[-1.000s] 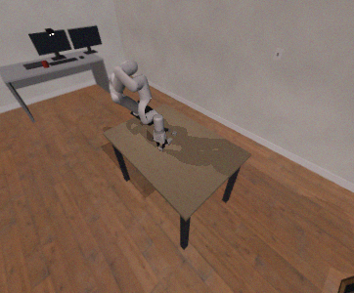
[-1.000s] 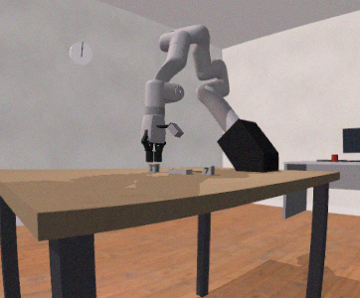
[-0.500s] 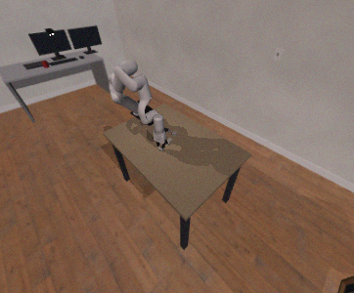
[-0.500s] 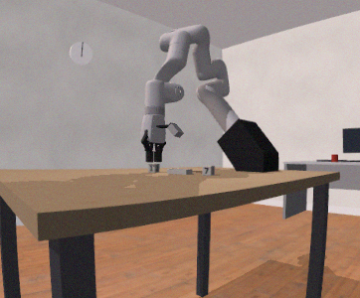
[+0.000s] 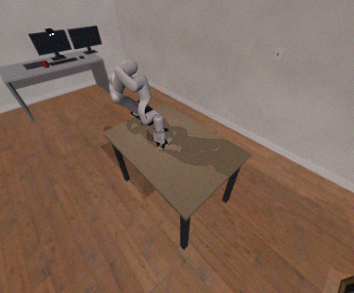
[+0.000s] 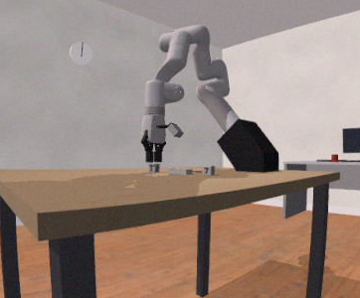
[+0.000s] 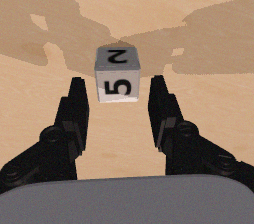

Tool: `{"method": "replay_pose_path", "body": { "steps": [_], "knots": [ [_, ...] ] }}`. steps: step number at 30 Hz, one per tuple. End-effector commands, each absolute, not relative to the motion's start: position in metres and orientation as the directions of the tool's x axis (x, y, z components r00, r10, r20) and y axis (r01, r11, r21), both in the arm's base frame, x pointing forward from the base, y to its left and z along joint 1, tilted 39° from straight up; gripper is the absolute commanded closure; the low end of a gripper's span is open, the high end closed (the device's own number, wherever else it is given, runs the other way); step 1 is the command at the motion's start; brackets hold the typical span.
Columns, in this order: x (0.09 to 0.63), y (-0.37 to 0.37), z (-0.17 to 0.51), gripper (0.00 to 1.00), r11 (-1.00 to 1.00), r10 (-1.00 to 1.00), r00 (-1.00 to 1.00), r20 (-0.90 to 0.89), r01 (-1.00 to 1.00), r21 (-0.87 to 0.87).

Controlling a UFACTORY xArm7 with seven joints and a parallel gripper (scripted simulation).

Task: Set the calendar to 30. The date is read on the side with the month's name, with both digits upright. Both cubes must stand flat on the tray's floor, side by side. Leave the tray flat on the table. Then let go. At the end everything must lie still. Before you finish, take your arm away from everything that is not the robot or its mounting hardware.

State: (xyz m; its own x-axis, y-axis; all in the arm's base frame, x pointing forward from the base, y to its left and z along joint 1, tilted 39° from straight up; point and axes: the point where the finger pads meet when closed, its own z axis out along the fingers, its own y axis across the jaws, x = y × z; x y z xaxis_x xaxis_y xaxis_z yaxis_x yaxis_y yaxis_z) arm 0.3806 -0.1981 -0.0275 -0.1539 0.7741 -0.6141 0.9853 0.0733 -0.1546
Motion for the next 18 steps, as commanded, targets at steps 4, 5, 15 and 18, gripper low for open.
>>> {"method": "replay_pose_path", "body": {
  "steps": [4,5,15,18],
  "knots": [
    [0.382,-0.201,-0.031,0.51,0.075,0.774,-0.154,-0.614,0.985,-0.152],
    [0.381,-0.202,-0.032,0.51,0.075,0.774,-0.154,-0.614,0.985,-0.152],
    [0.380,-0.210,-0.043,0.51,0.075,0.774,-0.154,-0.614,0.985,-0.152],
    [0.380,-0.213,-0.046,0.51,0.075,0.774,-0.154,-0.614,0.985,-0.152]
  ]
}}
